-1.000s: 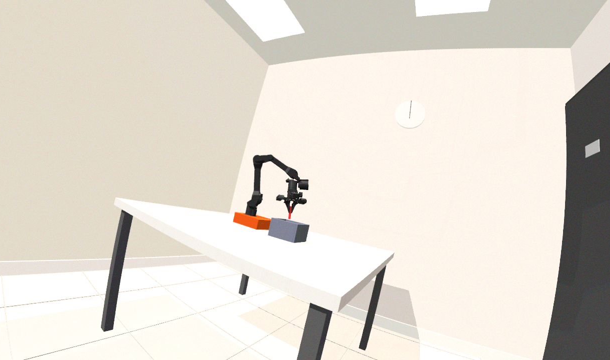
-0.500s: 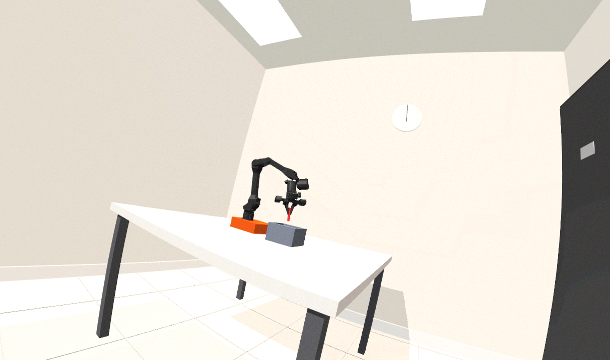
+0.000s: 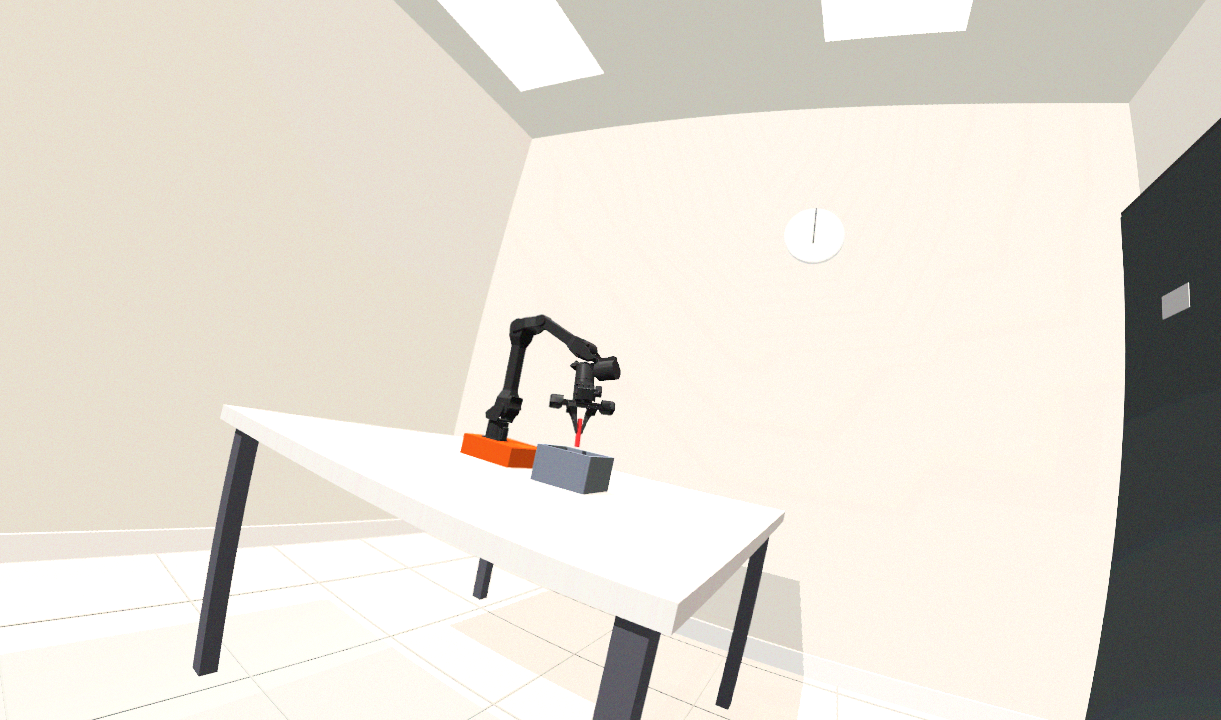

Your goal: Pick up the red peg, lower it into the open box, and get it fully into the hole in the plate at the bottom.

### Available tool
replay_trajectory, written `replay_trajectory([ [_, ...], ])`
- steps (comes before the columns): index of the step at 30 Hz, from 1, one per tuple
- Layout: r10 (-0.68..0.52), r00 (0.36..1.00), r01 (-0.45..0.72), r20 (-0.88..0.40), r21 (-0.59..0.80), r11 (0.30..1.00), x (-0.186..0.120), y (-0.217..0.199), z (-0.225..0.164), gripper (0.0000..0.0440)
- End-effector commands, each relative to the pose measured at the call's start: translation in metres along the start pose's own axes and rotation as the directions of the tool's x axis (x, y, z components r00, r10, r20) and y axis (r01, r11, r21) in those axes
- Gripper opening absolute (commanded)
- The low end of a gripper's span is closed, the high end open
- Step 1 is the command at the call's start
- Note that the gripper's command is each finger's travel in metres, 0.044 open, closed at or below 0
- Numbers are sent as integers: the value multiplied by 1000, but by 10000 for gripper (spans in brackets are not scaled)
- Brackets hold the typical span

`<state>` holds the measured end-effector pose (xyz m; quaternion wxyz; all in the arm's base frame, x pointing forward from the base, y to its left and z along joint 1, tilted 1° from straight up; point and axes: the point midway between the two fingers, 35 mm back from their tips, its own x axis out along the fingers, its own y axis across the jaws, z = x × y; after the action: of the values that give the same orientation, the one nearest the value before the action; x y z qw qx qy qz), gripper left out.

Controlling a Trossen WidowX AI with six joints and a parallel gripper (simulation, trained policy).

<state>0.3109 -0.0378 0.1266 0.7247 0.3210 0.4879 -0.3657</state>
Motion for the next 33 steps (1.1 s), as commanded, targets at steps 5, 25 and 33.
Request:
replay_trajectory([
  [5,-5,1000,6,-18,29,1000,16,0,18,6],
  [25,-72,993,71,-94,-14,997,76,2,32,198],
  [33,-59,996,57,-65,-34,998,80,14,57,389],
])
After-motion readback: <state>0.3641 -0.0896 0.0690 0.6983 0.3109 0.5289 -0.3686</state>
